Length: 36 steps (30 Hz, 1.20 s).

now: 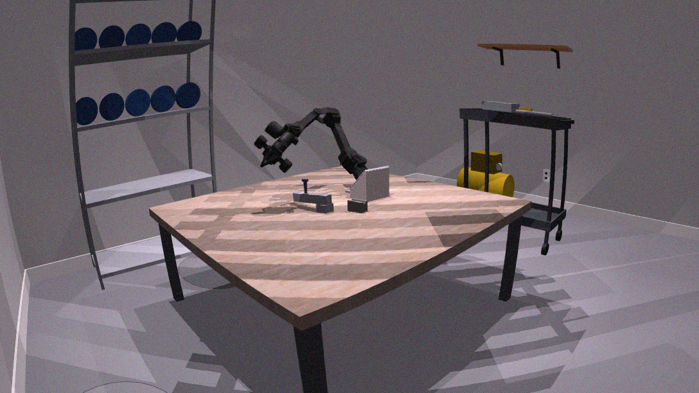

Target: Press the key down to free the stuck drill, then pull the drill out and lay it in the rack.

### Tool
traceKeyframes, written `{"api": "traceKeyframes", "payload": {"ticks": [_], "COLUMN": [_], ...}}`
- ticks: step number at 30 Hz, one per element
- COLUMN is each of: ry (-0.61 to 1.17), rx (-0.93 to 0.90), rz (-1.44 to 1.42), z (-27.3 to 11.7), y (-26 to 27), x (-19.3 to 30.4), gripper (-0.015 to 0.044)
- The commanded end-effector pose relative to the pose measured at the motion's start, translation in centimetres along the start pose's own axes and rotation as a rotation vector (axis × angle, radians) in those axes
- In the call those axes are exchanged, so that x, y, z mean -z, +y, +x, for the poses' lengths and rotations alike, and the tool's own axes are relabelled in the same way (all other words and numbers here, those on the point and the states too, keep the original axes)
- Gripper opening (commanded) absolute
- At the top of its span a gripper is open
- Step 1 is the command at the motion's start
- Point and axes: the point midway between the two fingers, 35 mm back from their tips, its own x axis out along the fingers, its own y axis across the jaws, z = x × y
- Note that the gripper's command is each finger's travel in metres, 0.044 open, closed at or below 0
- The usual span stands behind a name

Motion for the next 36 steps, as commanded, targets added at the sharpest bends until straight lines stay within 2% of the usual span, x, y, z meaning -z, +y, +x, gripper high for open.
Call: {"api": "traceKeyframes", "payload": {"ticks": [1, 8, 11, 13, 36], "ry": [0.060, 0.279, 0.445, 0.519, 0.522], "rx": [0.433, 0.876, 1.079, 1.155, 1.157], "rz": [-0.560, -1.300, -1.690, -1.842, -1.848], "z": [0.4, -3.3, -5.9, -6.9, -7.0], "y": [-7.3, -12.9, -13.9, -13.9, -14.0], "x": [3.5, 5.1, 5.0, 4.9, 4.8], "gripper": [0.0000, 0.0000, 0.0000, 0.0000, 0.0000]}}
